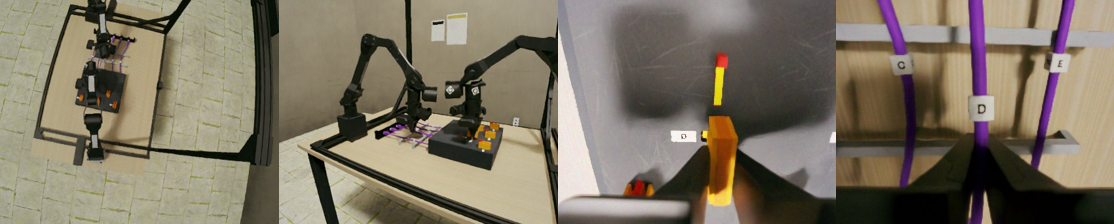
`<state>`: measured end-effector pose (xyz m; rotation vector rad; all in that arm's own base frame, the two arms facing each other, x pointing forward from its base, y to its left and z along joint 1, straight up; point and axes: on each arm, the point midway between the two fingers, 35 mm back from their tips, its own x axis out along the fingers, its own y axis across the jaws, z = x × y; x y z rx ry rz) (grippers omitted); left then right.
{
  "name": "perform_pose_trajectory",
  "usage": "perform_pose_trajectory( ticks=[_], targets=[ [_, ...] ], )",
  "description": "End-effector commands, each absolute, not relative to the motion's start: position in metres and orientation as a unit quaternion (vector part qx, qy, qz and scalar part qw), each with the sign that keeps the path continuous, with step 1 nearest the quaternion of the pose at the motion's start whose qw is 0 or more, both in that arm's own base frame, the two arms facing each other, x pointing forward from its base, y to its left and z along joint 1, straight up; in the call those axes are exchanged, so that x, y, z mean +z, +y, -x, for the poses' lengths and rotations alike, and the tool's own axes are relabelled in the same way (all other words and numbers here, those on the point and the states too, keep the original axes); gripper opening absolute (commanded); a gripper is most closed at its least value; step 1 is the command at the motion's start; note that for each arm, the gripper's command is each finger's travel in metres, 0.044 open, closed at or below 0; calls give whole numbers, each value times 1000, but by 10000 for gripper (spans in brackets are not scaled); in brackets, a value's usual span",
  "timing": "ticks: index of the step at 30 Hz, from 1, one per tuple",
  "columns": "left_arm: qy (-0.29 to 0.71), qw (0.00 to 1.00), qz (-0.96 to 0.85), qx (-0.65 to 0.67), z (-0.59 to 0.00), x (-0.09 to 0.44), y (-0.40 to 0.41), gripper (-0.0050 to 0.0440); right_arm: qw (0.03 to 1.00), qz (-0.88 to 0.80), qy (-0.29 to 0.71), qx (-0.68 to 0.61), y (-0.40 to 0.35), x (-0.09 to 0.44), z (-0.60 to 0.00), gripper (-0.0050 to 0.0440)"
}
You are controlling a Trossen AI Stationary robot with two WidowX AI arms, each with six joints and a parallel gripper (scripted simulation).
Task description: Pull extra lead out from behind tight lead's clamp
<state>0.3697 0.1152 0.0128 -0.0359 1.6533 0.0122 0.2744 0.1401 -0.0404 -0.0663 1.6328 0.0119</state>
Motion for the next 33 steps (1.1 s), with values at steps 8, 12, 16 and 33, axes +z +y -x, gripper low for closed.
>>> perform_pose_trajectory(
  ticks=[8, 12, 16, 33],
  targets=[
    [724, 690, 13, 9, -374, 34, 117, -50, 700, 22, 714, 12, 144, -12, -283, -50],
    [724, 690, 13, 9, -374, 34, 117, -50, 700, 22, 714, 12, 144, -12, -283, -50],
    [725, 688, 13, 9, -375, 34, 117, -50, 686, 29, 727, 8, 141, 0, -274, -50],
    [727, 686, 13, 8, -375, 35, 117, -50, 671, 36, 741, 4, 139, 11, -264, -50]
  ],
)
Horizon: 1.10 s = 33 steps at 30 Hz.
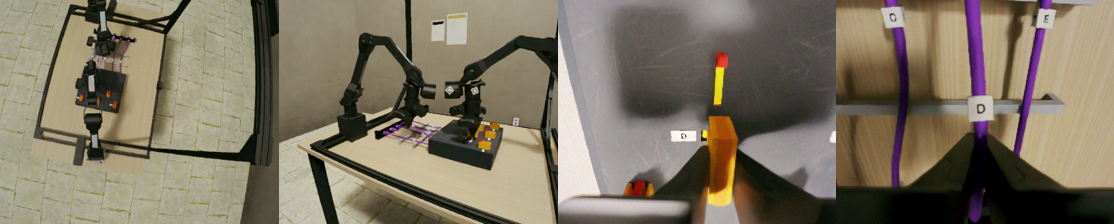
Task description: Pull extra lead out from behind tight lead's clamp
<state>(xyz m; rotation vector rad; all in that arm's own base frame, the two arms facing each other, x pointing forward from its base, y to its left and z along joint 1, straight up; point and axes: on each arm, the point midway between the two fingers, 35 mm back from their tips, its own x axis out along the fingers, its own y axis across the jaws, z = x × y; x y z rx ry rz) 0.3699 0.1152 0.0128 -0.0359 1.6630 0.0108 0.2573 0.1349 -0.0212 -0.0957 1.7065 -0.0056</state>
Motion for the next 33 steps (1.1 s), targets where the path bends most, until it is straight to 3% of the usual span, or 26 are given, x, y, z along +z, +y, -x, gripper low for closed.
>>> perform_pose_trajectory(
  ticks=[1, 16, 17, 33],
  targets=[
    [727, 686, 13, 8, -375, 35, 117, -50, 671, 36, 741, 4, 139, 11, -264, -50],
    [727, 686, 13, 8, -375, 35, 117, -50, 671, 36, 741, 4, 139, 11, -264, -50],
    [729, 684, 13, 8, -375, 35, 117, -50, 655, 43, 755, 0, 136, -54, -255, -50],
    [729, 684, 13, 8, -375, 35, 117, -50, 655, 43, 755, 0, 136, -54, -255, -50]
  ],
)
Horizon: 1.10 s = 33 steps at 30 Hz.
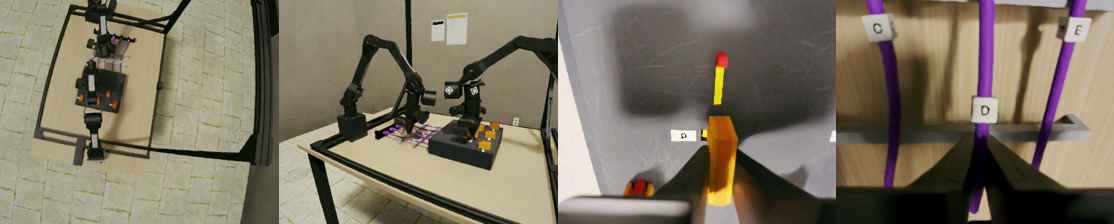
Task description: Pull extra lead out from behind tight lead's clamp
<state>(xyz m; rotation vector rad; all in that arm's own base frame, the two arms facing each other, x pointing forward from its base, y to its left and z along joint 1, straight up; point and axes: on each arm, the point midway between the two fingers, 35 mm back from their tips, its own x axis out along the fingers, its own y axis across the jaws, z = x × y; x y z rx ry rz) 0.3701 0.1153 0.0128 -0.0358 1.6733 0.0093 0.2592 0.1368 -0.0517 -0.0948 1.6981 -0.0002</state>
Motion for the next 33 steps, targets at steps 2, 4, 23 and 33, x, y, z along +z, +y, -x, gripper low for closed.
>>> perform_pose_trajectory(
  ticks=[2, 4, 23, 33],
  targets=[
    [731, 682, 13, 8, -375, 35, 117, -50, 667, 38, 744, 3, 136, -56, -255, -50],
    [731, 682, 13, 8, -375, 35, 117, -50, 667, 38, 744, 3, 136, -56, -255, -50],
    [733, 680, 12, 7, -375, 21, 117, -50, 676, 36, 736, 6, 138, -53, -263, -50],
    [733, 680, 12, 7, -375, 15, 117, -50, 676, 36, 736, 6, 138, -53, -263, -50]
  ],
)
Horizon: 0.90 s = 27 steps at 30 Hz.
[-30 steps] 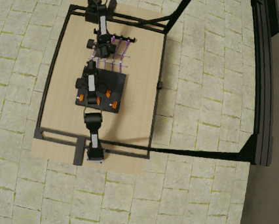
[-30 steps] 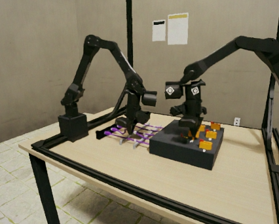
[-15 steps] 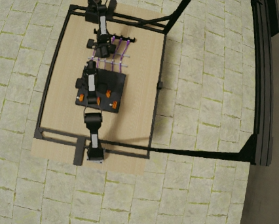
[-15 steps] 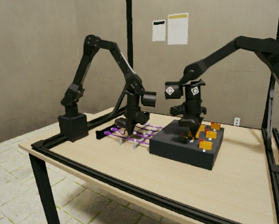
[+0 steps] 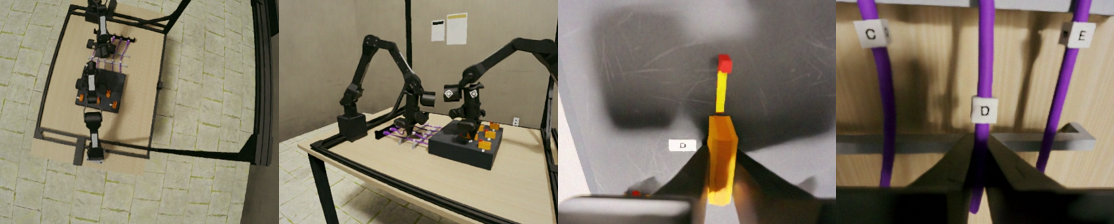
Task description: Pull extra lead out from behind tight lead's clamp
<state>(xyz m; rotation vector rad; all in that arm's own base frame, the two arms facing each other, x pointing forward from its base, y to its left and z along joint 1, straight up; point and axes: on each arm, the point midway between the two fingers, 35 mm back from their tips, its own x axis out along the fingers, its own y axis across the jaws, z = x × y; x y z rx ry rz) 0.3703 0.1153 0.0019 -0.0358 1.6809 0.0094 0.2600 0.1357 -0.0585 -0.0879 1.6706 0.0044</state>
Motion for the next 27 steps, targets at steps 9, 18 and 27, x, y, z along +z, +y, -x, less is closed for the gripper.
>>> perform_pose_trajectory(
  ticks=[9, 18, 27],
  targets=[
    [734, 679, 13, 8, -375, 7, 117, -50, 678, 35, 734, 5, 138, -53, -264, -50],
    [734, 679, 13, 8, -375, 2, 117, -50, 678, 35, 734, 5, 138, -53, -264, -50],
    [735, 678, 13, 8, -374, 9, 116, 209, 679, 35, 733, 5, 138, -53, -266, 209]
  ],
)
